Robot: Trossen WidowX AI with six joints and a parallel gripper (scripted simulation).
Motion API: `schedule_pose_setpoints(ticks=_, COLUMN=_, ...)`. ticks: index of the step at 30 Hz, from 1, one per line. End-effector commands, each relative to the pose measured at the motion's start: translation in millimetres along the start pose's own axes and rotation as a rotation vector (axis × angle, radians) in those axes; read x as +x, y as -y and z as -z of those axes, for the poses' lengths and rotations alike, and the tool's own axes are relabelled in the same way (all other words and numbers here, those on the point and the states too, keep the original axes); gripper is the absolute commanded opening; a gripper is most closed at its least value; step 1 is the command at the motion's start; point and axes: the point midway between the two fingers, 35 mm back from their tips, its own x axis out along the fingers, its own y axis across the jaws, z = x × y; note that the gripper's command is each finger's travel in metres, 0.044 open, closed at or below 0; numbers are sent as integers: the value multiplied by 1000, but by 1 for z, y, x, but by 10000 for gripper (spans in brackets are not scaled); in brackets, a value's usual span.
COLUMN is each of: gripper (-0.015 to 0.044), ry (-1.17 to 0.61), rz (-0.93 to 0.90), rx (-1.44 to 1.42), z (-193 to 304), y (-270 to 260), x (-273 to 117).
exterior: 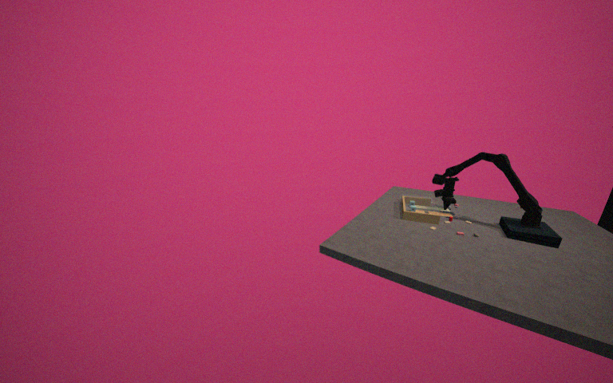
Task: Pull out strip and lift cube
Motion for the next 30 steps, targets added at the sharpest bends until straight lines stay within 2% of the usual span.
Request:
schedule_pose_setpoints(ticks=1, gripper=0, ry=-1, rz=2, rx=-1, z=-1, y=1, x=3)
schedule_pose_setpoints(ticks=30, gripper=0, ry=-4, rz=2, rx=-1, z=32, y=0, x=5)
